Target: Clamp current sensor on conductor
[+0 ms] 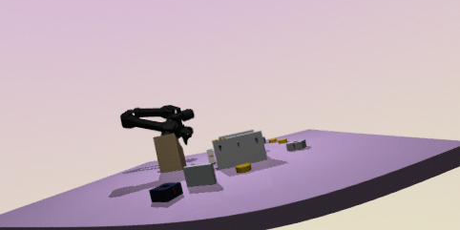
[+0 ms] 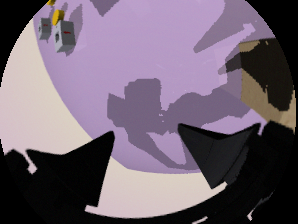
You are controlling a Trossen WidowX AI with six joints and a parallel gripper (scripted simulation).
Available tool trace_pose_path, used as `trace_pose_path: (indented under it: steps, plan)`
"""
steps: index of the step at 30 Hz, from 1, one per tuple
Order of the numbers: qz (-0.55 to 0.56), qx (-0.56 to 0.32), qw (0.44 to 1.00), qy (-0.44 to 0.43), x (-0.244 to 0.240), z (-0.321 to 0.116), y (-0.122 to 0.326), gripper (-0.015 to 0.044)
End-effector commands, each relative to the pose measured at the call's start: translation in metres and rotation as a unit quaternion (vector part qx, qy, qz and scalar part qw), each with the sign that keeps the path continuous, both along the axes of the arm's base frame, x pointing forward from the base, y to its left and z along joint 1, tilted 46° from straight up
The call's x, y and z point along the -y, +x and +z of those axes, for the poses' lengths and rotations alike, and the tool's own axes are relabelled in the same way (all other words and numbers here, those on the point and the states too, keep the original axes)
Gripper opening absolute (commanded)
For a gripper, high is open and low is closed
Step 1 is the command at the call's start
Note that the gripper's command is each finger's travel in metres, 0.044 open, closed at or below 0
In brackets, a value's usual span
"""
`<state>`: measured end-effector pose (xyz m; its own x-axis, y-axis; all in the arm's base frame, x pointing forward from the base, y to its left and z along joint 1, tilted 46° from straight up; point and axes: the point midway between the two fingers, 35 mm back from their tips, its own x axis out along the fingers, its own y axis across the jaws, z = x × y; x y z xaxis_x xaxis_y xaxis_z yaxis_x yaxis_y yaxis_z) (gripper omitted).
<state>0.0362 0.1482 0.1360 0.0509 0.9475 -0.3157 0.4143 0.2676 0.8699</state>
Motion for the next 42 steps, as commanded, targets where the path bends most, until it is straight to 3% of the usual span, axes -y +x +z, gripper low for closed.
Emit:
trace_pose_path:
  steps: [1, 6, 11, 19, 26, 35, 42]
  plan:
    - [-0.002, 0.007, 1.000, -0.003, 0.000, 0.000, 0.002, 0.0426]
    - [-0.053, 0.196, 0.976, -0.080, 0.009, 0.015, 0.059, 0.0440]
    - [-0.115, 0.386, 0.896, -0.186, 0.030, 0.045, 0.128, 0.0440]
    - [-0.214, 0.591, 0.681, -0.376, 0.088, 0.119, 0.227, 0.0440]
    - [-0.287, 0.643, 0.474, -0.528, 0.147, 0.185, 0.279, 0.0440]
    - [-0.283, 0.639, 0.472, -0.538, 0.151, 0.183, 0.282, 0.0440]
    - [-0.198, 0.548, 0.542, -0.606, 0.202, 0.112, 0.313, 0.0440]
